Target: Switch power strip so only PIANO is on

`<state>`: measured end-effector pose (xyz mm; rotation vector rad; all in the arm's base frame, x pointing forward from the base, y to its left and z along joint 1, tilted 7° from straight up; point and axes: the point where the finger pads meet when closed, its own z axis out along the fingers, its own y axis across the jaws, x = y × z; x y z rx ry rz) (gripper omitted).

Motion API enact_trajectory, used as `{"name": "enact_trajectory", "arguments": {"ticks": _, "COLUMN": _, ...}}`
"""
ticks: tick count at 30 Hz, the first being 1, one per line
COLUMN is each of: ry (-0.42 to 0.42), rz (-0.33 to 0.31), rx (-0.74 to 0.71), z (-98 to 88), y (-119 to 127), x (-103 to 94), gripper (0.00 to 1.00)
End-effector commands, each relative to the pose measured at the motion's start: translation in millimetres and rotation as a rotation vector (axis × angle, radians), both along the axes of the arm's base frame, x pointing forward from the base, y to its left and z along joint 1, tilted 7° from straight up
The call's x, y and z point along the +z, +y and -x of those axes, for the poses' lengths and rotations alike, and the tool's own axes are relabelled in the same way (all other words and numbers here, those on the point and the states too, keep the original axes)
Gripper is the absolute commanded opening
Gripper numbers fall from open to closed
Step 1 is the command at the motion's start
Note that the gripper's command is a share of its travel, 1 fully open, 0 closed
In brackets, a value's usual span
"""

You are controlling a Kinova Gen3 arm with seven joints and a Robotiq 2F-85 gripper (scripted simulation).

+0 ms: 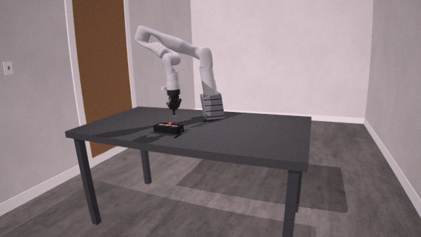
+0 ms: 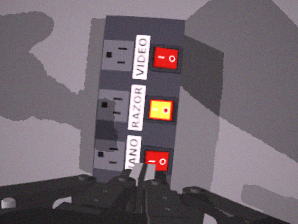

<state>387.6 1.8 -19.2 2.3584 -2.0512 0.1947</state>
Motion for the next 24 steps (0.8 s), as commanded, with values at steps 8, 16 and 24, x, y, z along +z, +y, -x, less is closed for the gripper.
{"name": "enact_trajectory", "arguments": {"ticks": 8, "ry": -0.001, "rz": 0.0, "rx": 0.0, "z": -0.4, "y": 0.1, "x": 0.5, "gripper": 0.0}}
{"name": "enact_trajectory", "arguments": {"ticks": 16, "ry": -0.001, "rz": 0.0, "rx": 0.0, "z": -0.5, "y": 0.0, "x": 0.0, "gripper": 0.0}}
{"name": "enact_trajectory", "arguments": {"ticks": 24, "ry": -0.002, "rz": 0.001, "rx": 0.0, "z": -0.6, "y": -0.2, "x": -2.4, "gripper": 0.0}}
